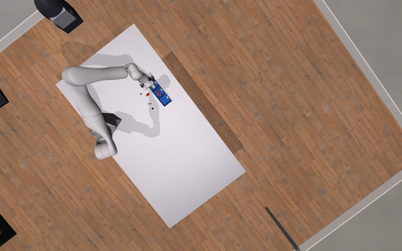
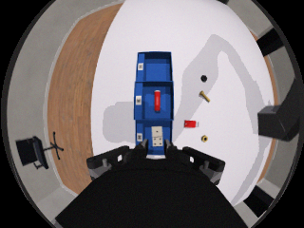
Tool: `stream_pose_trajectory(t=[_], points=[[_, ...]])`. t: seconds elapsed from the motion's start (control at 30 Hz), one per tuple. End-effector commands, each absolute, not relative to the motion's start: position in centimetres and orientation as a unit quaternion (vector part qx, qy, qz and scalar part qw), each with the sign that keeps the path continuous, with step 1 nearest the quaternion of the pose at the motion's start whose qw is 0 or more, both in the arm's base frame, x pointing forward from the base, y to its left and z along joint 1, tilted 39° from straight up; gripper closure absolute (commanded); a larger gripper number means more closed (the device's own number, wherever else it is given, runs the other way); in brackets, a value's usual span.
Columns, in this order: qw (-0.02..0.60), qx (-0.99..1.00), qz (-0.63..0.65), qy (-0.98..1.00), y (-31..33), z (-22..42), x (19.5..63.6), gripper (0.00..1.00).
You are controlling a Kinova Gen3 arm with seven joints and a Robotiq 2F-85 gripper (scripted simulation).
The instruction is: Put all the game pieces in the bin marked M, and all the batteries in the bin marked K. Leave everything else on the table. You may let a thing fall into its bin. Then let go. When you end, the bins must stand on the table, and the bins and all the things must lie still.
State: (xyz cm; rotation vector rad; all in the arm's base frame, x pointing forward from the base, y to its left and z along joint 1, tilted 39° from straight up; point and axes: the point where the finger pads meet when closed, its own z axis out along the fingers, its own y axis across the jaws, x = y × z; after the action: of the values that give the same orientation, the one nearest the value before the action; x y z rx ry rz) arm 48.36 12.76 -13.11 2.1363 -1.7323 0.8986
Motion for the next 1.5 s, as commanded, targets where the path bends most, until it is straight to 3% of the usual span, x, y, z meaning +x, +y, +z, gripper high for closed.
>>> stream_pose_trajectory(t=[0.0,1.17,1.2,1.47], points=[[0.123,0.733,0.308,-0.594,12.9,-13.0,48.3,0.68],[0.123,0.733,0.308,-0.594,12.8,-12.9,48.2,0.68],[0.126,0.732,0.308,-0.594,13.0,-12.3,47.9,0.00],[0.125,0.730,0.308,-0.597,14.7,-9.8,46.9,0.00]])
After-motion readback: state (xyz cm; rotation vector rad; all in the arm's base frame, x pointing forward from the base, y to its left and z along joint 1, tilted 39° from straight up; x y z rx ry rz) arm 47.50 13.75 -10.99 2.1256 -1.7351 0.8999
